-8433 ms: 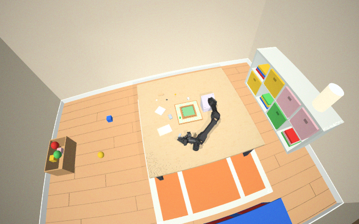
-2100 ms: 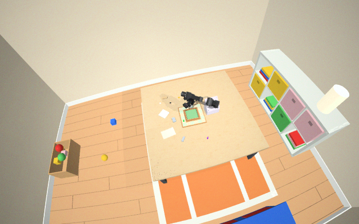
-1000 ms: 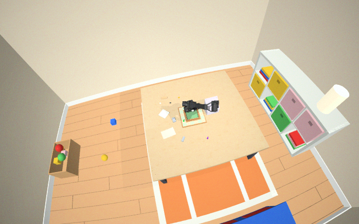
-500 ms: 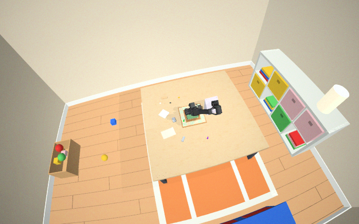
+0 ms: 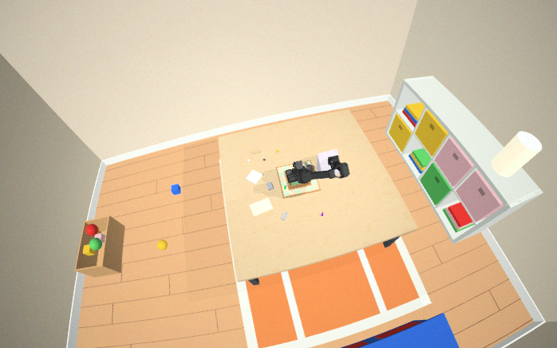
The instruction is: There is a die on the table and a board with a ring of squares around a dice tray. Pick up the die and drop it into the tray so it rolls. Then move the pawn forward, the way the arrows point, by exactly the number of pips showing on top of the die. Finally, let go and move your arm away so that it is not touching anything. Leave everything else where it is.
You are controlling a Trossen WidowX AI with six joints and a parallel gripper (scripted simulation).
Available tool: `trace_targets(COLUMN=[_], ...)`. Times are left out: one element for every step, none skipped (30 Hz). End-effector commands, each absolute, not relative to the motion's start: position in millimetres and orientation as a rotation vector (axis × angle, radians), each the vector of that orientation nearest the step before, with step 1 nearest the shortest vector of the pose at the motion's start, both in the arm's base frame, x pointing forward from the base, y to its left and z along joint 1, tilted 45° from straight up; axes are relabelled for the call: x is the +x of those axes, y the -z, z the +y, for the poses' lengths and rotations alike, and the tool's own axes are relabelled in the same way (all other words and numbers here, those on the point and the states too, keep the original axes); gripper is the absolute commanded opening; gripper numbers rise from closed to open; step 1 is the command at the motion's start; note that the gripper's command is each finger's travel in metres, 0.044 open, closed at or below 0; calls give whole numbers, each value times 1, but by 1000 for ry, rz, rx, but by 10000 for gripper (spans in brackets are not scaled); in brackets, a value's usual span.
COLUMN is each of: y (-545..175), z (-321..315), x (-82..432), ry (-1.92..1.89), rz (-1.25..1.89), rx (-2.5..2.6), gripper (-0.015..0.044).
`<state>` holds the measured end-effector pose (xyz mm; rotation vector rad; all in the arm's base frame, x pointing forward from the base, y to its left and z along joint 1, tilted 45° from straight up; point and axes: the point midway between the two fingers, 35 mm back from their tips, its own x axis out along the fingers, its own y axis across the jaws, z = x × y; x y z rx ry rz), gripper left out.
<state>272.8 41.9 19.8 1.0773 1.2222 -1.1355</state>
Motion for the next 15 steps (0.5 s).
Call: trace_targets(y=[-28,-28,-28,-28,-28,-29,-29,-29,-29,-29,-29,-29,-29,-29,-28], z=[39,39,39,39,39,39,39,39,39,39,39,39,39,39,40], x=[270,270,270,270,270,271,272,272,272,272,272,272,272,272,271], ry=[1139,1139,1139,1139,1139,1139,1139,1139,1139,1139,1139,1139,1139,1139,1143], rz=[1220,1220,1220,1220,1220,1220,1220,1220,1220,1220,1220,1220,1220,1220,1226], rx=[1069,1069,1069,1069,1069,1069,1069,1069,1069,1069,1069,1069,1069,1069,1072], gripper=[0,0,0,0,0,0,0,0,0,0,0,0,0,0,0])
